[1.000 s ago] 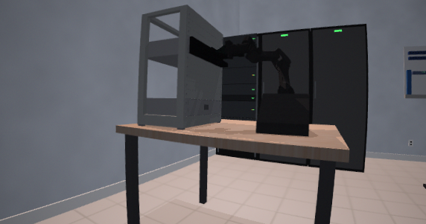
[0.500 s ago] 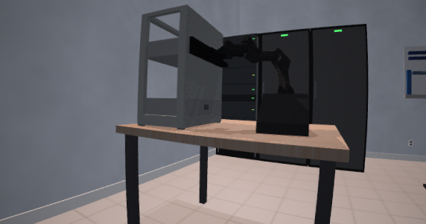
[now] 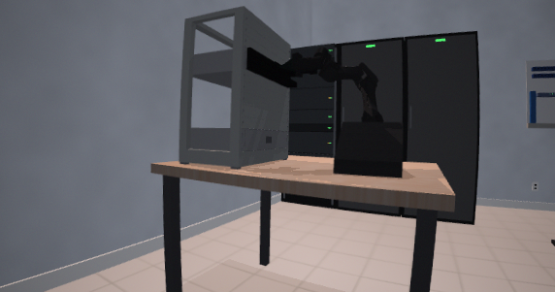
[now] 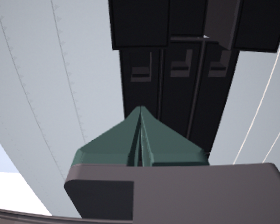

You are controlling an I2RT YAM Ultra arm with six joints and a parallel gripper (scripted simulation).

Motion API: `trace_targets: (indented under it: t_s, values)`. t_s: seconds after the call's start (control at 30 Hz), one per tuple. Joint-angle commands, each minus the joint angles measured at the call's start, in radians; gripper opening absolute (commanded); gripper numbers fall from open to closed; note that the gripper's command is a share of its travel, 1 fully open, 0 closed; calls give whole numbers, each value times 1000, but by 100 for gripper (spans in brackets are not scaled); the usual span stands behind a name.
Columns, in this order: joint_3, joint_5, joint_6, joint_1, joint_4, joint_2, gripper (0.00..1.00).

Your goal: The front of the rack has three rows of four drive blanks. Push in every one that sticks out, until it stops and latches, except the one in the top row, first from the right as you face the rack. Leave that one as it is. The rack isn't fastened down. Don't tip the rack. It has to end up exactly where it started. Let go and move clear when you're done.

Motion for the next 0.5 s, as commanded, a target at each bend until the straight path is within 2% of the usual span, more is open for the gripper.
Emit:
trace_targets:
  t_s: [0.0,0.47]
  values:
    - [31,-51,-12,-16,-24,31,0]
    - [39,-56,-12,-21,-20,43,0]
